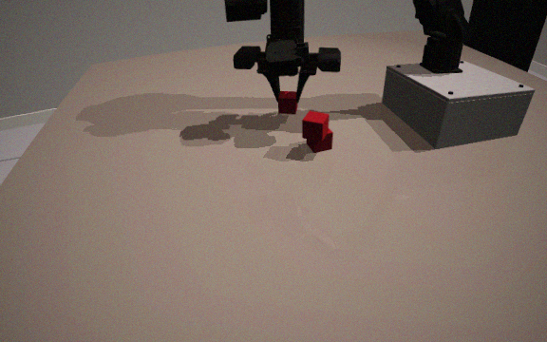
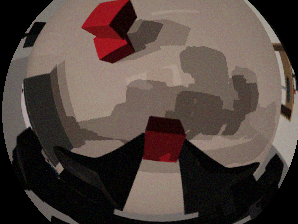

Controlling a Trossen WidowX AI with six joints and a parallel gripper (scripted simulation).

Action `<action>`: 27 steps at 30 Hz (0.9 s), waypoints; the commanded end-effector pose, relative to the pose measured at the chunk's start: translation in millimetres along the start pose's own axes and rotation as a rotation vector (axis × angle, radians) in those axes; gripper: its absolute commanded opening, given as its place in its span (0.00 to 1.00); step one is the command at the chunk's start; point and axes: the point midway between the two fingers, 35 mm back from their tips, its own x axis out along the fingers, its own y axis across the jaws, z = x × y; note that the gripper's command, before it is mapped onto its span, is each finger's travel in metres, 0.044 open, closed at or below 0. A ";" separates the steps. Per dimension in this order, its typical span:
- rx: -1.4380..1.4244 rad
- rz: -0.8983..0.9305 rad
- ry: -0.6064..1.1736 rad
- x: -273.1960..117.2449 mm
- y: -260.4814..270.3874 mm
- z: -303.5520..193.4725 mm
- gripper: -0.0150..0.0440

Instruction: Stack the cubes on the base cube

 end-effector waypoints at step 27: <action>0.004 0.004 -0.001 -61.3 -1.2 1.7 0.43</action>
